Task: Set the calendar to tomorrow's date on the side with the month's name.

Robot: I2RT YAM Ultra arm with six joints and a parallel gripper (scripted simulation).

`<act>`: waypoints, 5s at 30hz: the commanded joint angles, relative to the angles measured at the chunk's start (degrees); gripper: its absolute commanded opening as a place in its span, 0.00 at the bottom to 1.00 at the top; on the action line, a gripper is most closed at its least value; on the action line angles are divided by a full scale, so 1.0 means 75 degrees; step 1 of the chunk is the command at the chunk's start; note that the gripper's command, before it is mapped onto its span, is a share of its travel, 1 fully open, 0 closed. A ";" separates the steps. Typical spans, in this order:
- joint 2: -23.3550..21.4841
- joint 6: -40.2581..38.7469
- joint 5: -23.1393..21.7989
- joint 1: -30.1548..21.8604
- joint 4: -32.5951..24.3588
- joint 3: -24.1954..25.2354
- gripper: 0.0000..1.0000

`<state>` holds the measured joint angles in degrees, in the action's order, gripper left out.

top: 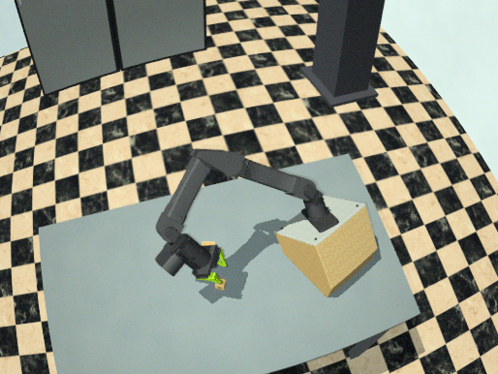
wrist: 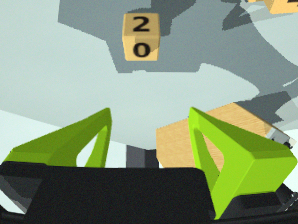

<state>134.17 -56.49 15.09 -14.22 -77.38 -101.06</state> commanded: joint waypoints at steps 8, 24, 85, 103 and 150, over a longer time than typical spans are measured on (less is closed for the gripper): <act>-0.0527 -0.0241 0.0690 -0.0432 0.0925 0.0626 0.64; -0.1266 -0.0506 0.2004 -0.1044 0.2419 0.2166 0.64; -0.1783 -0.0666 0.3441 -0.1667 0.3944 0.3291 1.00; -0.1913 -0.0674 0.3438 -0.1707 0.3790 0.3403 0.45; -0.1656 -0.0462 0.3453 -0.1602 0.4120 0.3777 0.45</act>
<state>121.62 -60.80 40.32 -25.28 -47.81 -73.73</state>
